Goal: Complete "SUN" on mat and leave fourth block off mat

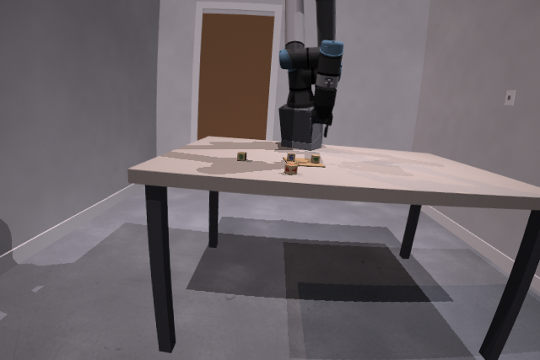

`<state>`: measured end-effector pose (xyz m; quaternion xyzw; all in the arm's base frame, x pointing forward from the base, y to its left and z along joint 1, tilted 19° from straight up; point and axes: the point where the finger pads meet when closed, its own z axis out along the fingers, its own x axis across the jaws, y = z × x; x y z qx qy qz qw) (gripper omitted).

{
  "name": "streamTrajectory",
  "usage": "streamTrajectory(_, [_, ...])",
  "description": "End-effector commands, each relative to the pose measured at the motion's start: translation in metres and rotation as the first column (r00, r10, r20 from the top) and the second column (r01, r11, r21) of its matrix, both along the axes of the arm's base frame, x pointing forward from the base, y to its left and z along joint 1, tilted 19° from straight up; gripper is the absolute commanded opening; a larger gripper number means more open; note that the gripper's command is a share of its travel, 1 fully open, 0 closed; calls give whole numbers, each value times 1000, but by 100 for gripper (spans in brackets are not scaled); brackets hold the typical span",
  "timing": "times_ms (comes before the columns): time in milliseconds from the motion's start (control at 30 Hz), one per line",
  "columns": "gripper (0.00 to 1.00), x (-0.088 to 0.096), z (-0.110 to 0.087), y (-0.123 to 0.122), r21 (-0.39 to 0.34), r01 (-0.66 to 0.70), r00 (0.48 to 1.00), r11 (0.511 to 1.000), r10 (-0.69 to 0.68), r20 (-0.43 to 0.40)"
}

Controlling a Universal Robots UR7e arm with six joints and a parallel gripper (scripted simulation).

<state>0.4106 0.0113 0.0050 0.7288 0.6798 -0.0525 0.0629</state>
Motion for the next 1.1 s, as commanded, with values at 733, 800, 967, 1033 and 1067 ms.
streamTrajectory(733, [100, -1, 7, -41, 1, 0, 1000, 1000, 0, 2])
streamTrajectory(800, [100, -1, 7, -41, 1, 0, 1000, 1000, 0, 2])
streamTrajectory(967, [100, -6, 14, -89, 1, -1, 1000, 1000, 1, 2])
streamTrajectory(1033, [100, -7, 15, -94, 0, -1, 1000, 1000, 1, 3])
streamTrajectory(1067, [100, -7, 15, -94, 0, -1, 1000, 1000, 1, 3])
